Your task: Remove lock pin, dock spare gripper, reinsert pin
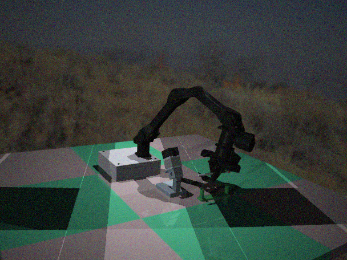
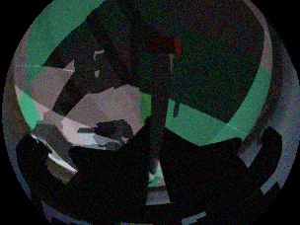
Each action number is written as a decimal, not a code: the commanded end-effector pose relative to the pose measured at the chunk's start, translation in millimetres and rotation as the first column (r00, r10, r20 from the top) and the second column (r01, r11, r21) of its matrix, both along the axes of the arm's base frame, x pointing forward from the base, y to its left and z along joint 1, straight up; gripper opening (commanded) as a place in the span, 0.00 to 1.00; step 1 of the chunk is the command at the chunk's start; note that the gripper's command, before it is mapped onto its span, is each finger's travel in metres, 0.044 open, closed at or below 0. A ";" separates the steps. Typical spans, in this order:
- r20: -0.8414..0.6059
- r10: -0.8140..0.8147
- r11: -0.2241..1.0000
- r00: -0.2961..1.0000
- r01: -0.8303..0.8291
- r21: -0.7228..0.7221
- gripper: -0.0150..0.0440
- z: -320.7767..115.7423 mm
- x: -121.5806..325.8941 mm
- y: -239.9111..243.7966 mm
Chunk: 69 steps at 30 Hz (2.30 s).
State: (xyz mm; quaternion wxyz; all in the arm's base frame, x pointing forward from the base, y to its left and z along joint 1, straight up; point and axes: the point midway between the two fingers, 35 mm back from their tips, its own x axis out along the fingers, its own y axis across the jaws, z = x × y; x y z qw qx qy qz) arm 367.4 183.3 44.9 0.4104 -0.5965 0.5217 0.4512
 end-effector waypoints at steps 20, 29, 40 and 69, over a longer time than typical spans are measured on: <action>0.003 0.026 1.000 1.000 -0.026 0.005 0.25 9.8 -13.2 -0.4; 0.002 0.039 0.999 0.999 -0.039 0.005 0.25 16.0 -36.4 -3.3; -0.001 0.057 0.998 0.998 -0.057 0.006 0.25 21.5 -66.1 -8.8; -0.009 0.081 0.997 0.997 -0.081 0.008 0.25 -24.8 -105.4 -19.3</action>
